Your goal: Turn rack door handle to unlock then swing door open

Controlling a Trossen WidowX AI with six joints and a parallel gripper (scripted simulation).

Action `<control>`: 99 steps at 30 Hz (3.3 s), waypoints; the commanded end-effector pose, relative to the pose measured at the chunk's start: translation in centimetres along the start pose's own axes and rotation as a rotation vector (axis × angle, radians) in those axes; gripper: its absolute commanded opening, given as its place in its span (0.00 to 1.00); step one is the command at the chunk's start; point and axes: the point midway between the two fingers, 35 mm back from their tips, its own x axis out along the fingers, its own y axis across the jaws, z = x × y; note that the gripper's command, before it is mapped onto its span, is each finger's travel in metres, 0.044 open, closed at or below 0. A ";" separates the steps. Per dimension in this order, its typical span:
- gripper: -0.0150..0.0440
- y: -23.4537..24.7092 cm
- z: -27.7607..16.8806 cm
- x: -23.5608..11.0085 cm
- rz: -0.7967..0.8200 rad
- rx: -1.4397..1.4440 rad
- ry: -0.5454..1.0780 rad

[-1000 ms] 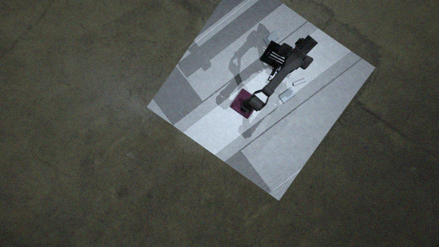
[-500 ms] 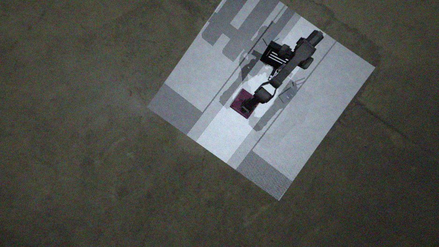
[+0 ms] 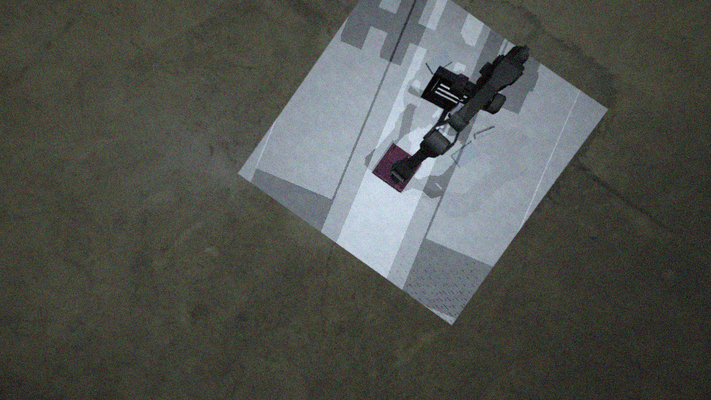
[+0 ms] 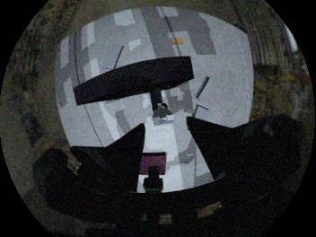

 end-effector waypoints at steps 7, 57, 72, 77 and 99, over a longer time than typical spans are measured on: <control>0.73 0.0 -0.3 0.4 0.021 -0.007 0.061; 0.42 0.2 -1.0 7.0 0.019 -0.014 0.144; 0.27 0.2 -1.0 7.0 0.019 -0.014 0.144; 0.27 0.2 -1.0 7.0 0.010 0.108 0.145; 0.27 0.2 -1.0 7.0 -0.071 1.190 0.137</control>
